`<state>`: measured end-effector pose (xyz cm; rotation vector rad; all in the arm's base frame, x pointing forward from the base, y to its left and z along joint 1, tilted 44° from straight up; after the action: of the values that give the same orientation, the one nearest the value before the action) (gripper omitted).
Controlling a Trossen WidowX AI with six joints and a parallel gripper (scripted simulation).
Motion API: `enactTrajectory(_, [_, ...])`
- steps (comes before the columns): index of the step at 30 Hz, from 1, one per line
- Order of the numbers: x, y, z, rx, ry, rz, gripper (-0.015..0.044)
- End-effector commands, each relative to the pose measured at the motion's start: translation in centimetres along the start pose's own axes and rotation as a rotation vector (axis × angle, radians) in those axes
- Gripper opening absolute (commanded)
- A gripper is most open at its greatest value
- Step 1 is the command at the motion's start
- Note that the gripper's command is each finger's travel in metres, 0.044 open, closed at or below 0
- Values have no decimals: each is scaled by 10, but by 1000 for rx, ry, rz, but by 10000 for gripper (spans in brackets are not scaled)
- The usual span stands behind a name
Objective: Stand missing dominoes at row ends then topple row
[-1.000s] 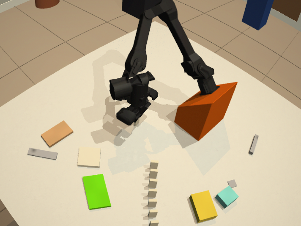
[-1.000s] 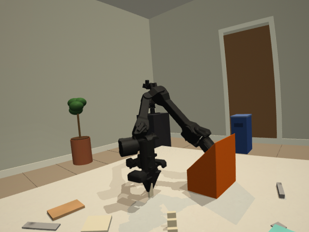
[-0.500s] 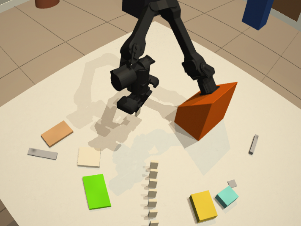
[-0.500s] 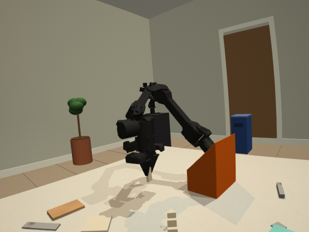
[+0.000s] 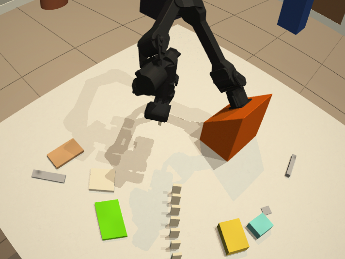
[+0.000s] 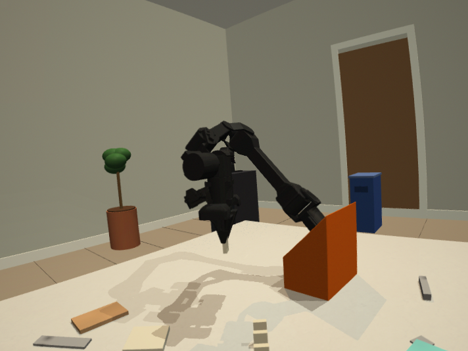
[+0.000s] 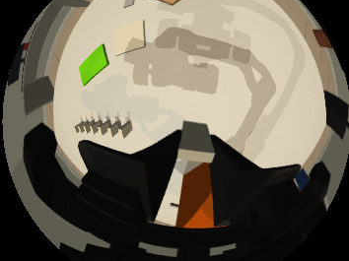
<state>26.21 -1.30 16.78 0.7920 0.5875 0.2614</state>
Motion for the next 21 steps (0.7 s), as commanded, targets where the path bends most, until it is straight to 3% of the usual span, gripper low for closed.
enactTrajectory(1, [36,0,-16,11,403,18,107])
enactTrajectory(12, [114,-2,-74,14,1633,-1,107])
enactTrajectory(21, [118,-2,-78,14,1703,-4,107])
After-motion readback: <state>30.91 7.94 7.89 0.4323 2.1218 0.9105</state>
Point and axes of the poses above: the point midway between the two fingers, 35 mm back from their tips, its own y axis back along the fingers, its own x axis across the jaws, z = x × y, the point moved 6 cm from there along y, back along the fingers, and after that the axes turned 3 degrees about y, right-handed, at the moved point
